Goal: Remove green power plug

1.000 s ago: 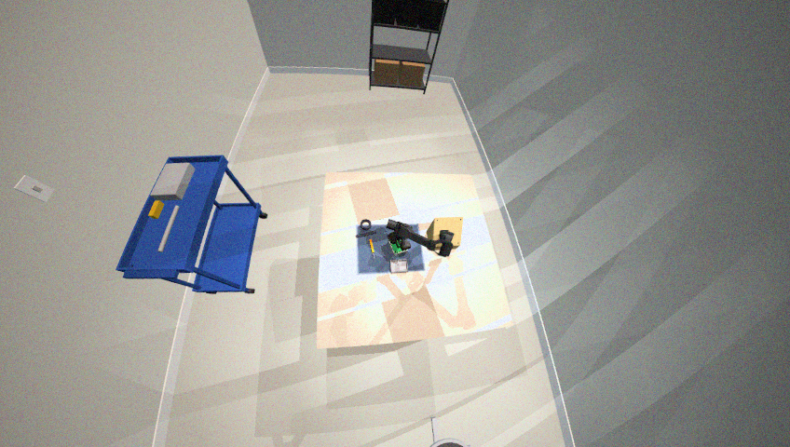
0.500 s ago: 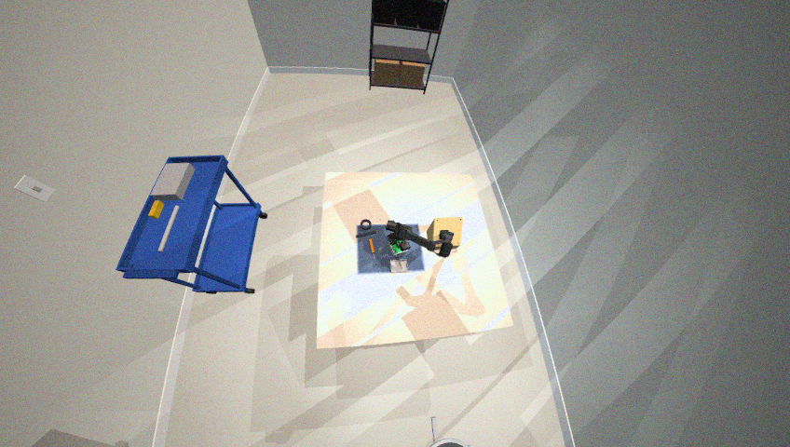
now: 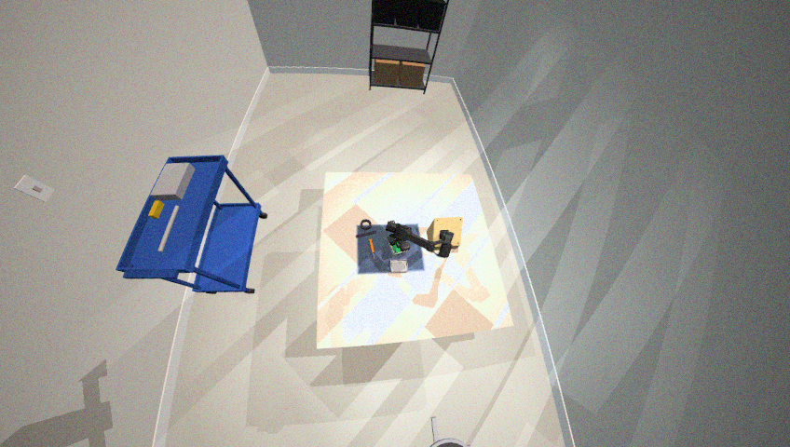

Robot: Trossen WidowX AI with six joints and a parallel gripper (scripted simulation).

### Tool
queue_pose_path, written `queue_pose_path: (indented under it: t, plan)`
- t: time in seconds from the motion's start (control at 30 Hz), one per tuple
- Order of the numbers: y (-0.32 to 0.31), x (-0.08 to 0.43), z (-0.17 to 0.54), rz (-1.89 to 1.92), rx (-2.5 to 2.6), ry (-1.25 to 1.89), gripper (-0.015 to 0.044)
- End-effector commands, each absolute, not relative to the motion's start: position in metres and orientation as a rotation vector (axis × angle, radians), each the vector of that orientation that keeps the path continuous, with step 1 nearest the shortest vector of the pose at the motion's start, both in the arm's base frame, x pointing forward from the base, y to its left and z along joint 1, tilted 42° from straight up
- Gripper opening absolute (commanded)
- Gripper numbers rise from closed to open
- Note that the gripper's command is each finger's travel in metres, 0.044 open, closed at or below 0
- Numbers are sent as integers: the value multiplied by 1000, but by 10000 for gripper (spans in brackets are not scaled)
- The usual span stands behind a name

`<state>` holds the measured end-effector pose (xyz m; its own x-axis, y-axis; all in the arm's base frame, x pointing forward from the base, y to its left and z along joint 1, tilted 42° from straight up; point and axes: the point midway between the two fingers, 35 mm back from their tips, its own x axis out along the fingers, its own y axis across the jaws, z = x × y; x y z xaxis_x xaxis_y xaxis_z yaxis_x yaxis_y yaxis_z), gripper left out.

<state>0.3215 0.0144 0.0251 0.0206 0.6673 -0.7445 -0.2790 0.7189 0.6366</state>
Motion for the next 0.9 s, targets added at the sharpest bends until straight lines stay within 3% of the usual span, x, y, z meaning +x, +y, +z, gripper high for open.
queue_pose_path:
  t: [0.0, 0.1, 0.87]
  plan:
    - [15, 321, 24, 755, 360, 1367, 65]
    - [15, 321, 24, 755, 360, 1367, 0]
    - [5, 319, 45, 691, 305, 1373, 0]
